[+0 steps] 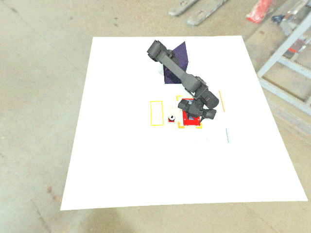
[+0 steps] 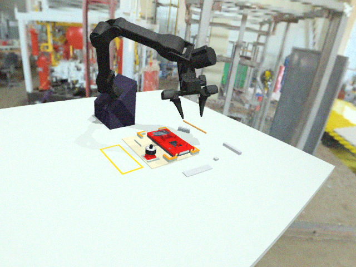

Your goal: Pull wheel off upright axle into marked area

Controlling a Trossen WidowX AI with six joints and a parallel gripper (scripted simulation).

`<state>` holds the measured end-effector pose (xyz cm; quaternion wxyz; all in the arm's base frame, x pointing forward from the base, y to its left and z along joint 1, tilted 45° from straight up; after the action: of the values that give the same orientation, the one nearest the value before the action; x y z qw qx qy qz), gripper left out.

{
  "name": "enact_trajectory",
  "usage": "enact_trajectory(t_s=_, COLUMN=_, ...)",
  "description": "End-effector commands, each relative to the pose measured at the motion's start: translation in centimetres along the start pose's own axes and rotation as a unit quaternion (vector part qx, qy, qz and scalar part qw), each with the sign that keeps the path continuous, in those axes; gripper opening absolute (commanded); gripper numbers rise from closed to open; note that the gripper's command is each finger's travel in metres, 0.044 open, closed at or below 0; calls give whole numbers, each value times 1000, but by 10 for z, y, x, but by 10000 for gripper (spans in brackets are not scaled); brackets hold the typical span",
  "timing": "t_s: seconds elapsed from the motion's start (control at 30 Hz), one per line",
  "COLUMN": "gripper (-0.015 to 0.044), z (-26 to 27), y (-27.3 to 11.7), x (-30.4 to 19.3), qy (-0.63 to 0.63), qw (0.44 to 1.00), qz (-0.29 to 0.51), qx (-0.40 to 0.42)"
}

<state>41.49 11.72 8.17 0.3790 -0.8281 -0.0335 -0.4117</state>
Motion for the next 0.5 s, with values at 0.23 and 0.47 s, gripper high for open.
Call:
enact_trajectory(t_s=0.23, gripper=300, z=-100, y=42, x=2, qy=428, qw=883, qz=100, qx=-165)
enact_trajectory(t_s=0.47, gripper=300, z=-112, y=45, x=1, qy=474, qw=854, qz=102, qx=-190)
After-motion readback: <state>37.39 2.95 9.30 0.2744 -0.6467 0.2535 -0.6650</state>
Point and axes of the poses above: the point midway between the two fingers, 35 mm back from their tips, its own y axis out along the fingers, its own z axis across the jaws, x = y × z, the point moved 10 cm from there along -y, back along the fingers, and after that the axes turned 7 degrees about y, right-handed, at the moved point
